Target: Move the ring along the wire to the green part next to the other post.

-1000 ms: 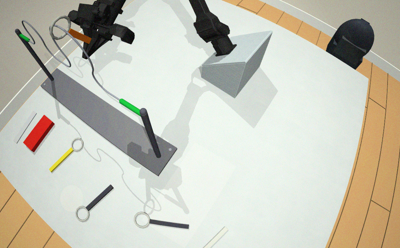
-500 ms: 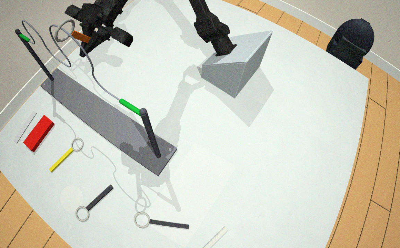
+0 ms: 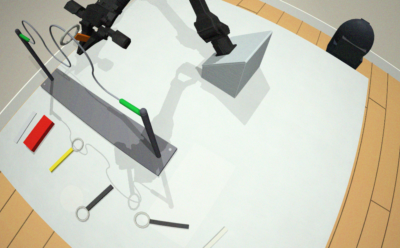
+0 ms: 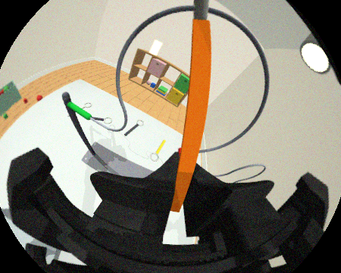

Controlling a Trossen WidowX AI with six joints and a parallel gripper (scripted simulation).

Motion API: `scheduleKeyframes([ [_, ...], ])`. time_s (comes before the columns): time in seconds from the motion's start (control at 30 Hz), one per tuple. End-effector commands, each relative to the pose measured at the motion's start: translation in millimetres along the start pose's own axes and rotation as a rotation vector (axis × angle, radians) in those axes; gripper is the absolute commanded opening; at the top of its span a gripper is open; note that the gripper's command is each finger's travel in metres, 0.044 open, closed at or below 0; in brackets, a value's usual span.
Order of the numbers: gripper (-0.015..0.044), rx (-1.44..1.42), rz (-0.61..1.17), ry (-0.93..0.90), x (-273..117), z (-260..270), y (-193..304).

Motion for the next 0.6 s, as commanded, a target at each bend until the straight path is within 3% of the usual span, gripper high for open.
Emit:
scheduleKeyframes([
  [0.0,-0.015,-0.05,0.005,0.026,0.0,0.5,0.7],
  [0.57,-0.015,-0.253,0.008,0.141,-1.2,-2.7,-1.4],
])
Point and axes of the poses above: the point midway between the two fingers, 35 mm back from their tips, its own x axis out along the fingers, its own z axis across the jaws, y = z × x, the point moved 4 cm from there along -x, back along the fingers, and after that the axes turned 11 degrees about x, right-handed, at the moved point
